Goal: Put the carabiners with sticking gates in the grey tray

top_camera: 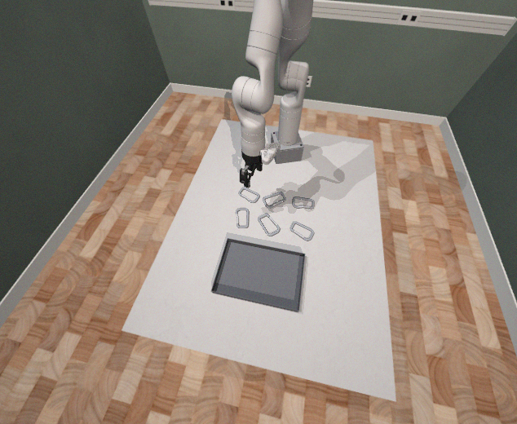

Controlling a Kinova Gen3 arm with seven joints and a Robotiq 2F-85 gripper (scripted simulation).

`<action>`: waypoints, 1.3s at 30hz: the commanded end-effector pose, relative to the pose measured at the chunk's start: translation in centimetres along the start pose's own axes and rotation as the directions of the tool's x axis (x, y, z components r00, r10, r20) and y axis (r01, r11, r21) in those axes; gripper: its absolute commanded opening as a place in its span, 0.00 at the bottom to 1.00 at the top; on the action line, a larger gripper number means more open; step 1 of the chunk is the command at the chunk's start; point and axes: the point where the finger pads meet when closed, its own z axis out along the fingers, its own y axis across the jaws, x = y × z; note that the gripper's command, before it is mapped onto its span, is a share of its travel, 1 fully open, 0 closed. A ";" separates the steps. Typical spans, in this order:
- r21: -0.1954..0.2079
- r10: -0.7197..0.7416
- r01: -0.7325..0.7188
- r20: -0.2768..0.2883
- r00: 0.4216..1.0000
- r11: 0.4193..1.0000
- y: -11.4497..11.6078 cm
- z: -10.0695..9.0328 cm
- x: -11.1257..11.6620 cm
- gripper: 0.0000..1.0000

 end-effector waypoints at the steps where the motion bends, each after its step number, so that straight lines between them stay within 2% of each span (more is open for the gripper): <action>1: 0.015 0.011 -0.011 -0.005 1.000 1.000 -0.6 1.4 -1.0 1.00; 10: 0.015 0.011 -0.011 -0.005 1.000 1.000 -0.6 1.4 -1.0 1.00; 11: 0.016 0.010 -0.010 -0.006 1.000 1.000 -1.9 5.0 -3.8 1.00; 27: 0.016 0.010 -0.010 -0.006 1.000 1.000 -1.9 5.0 -3.8 1.00; 28: 0.015 0.010 -0.010 -0.007 1.000 1.000 -1.9 8.0 -3.8 1.00; 39: 0.015 0.010 -0.010 -0.007 1.000 1.000 -1.9 8.0 -3.8 1.00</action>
